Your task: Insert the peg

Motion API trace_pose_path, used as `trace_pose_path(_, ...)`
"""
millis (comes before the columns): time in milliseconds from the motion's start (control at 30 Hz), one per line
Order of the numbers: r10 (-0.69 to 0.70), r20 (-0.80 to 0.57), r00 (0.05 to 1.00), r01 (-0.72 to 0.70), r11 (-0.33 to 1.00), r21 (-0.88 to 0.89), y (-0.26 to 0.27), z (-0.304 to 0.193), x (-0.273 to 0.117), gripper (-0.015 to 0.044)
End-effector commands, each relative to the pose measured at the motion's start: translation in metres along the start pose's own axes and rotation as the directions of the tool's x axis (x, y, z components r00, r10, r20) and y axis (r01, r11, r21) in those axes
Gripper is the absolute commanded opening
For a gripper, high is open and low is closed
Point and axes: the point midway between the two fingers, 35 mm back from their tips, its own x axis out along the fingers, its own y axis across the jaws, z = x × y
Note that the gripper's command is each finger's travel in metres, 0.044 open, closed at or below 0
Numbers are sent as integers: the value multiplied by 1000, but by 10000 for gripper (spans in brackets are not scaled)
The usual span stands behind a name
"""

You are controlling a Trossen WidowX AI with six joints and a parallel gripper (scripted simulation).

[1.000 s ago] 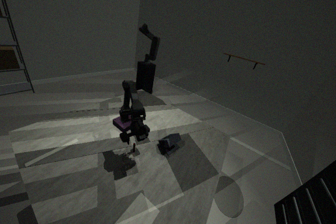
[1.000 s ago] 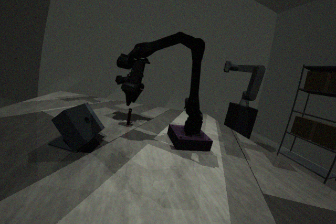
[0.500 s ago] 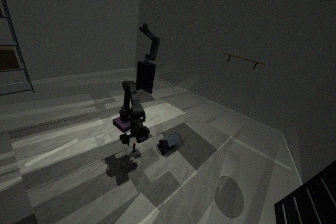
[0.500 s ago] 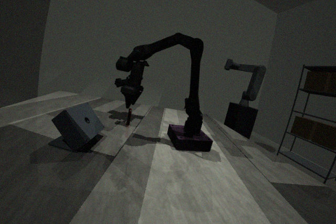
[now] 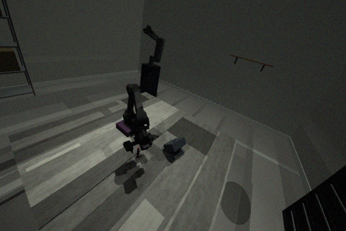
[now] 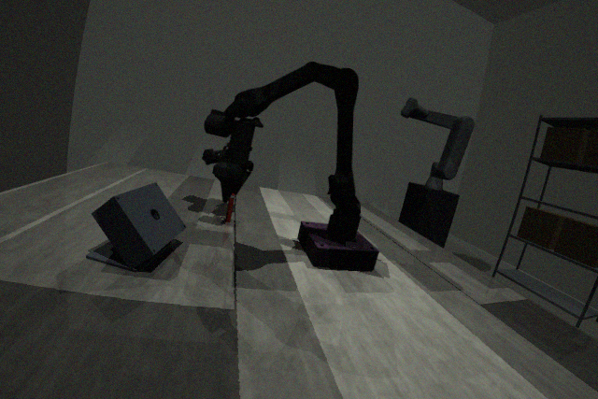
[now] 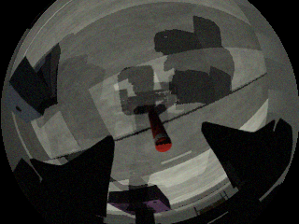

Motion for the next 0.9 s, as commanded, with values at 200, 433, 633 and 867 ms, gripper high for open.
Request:
trace_pose_path(200,-2,-17,1000,2,1000,-1,-1,-3,21,440)
trace_pose_path(433,-2,-17,1000,2,1000,-1,0,-4,29,440)
trace_pose_path(633,-2,-17,1000,2,1000,-1,0,-4,29,440)
trace_pose_path(867,2,-7,1000,-2,1000,-1,0,-3,26,256)
